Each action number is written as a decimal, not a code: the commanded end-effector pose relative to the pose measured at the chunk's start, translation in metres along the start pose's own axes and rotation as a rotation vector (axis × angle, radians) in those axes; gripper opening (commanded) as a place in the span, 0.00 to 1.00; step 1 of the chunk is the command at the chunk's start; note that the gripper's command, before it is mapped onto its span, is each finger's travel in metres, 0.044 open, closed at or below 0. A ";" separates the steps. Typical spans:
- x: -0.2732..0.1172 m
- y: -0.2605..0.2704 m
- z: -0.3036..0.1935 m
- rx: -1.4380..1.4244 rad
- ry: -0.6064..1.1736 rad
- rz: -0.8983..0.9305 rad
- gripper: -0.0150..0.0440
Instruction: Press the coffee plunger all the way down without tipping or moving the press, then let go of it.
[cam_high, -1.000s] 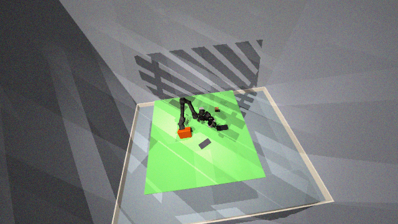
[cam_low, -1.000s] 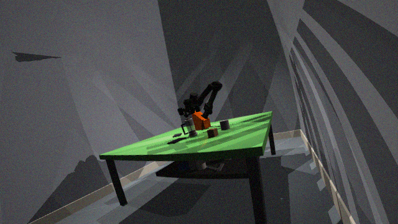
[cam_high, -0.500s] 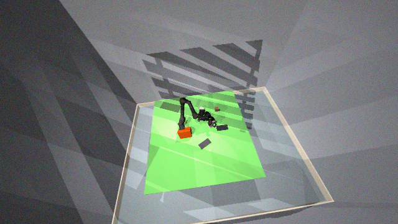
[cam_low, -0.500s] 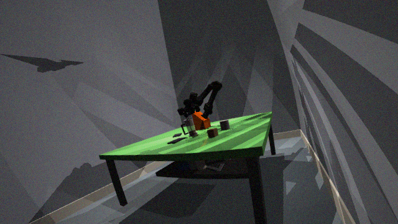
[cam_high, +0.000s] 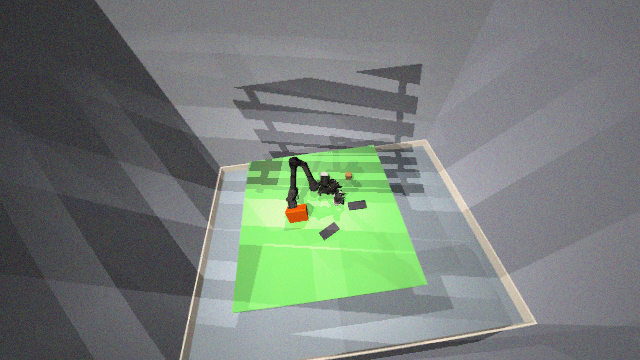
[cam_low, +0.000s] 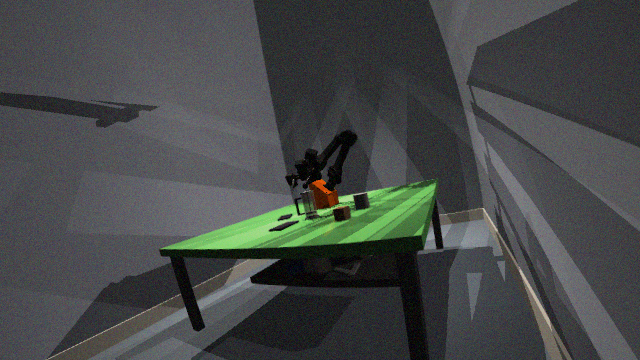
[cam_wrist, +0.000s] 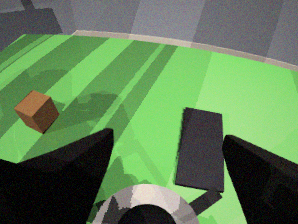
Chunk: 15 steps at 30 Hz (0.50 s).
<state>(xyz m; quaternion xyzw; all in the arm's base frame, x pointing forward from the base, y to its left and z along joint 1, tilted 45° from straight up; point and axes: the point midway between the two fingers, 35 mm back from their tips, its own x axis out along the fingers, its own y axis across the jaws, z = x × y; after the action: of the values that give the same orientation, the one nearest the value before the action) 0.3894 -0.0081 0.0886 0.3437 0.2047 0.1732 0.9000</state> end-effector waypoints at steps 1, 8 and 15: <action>0.000 -0.001 0.000 -0.001 -0.002 -0.005 0.99; -0.016 -0.002 0.013 -0.002 0.008 -0.007 1.00; -0.074 0.007 0.046 0.009 0.021 0.003 1.00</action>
<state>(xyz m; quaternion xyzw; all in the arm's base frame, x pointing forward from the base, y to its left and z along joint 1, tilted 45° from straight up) 0.3668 -0.0463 0.1176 0.3483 0.2190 0.1683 0.8958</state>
